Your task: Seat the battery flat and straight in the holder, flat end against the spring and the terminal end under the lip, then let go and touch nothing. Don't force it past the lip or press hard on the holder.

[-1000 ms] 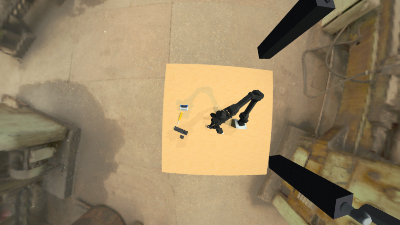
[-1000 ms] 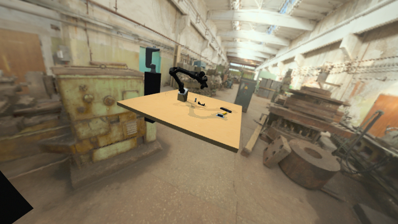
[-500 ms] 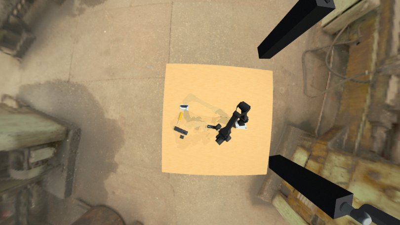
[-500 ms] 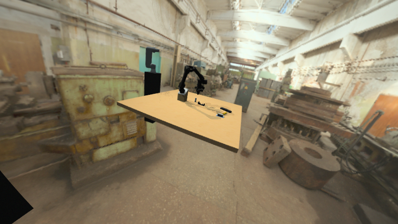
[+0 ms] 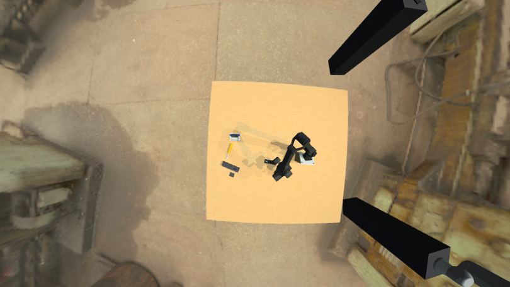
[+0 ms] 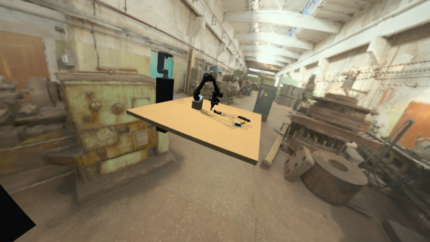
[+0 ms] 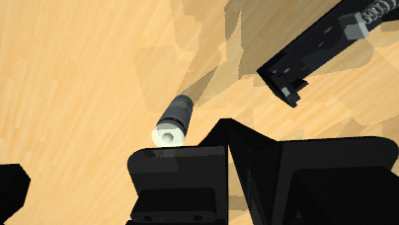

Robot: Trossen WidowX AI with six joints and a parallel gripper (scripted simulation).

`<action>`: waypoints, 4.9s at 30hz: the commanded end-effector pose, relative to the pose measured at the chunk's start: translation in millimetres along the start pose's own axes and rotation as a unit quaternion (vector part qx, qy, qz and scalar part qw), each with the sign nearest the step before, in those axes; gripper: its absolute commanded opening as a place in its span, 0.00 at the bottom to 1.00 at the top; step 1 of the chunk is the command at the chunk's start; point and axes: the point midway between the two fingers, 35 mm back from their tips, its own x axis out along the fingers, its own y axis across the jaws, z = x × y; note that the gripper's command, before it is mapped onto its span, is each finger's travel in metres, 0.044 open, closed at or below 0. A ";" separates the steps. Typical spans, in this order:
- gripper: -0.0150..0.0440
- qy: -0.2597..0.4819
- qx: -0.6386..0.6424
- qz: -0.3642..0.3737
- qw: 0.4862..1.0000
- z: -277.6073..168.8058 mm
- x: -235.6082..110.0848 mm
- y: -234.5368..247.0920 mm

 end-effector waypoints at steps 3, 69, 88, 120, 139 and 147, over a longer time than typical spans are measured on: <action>0.25 -0.008 -0.004 -0.005 1.000 2.4 2.8 3.8; 0.39 -0.008 -0.077 -0.005 0.997 0.6 -69.4 69.9; 0.66 -0.004 -0.727 -0.008 0.687 -0.9 -10.5 88.0; 0.66 -0.004 -0.727 -0.008 0.687 0.6 24.7 87.3; 0.43 -0.003 -0.727 -0.008 0.687 -0.6 39.9 87.1; 0.38 -0.003 -0.727 -0.008 0.687 -0.4 38.6 87.1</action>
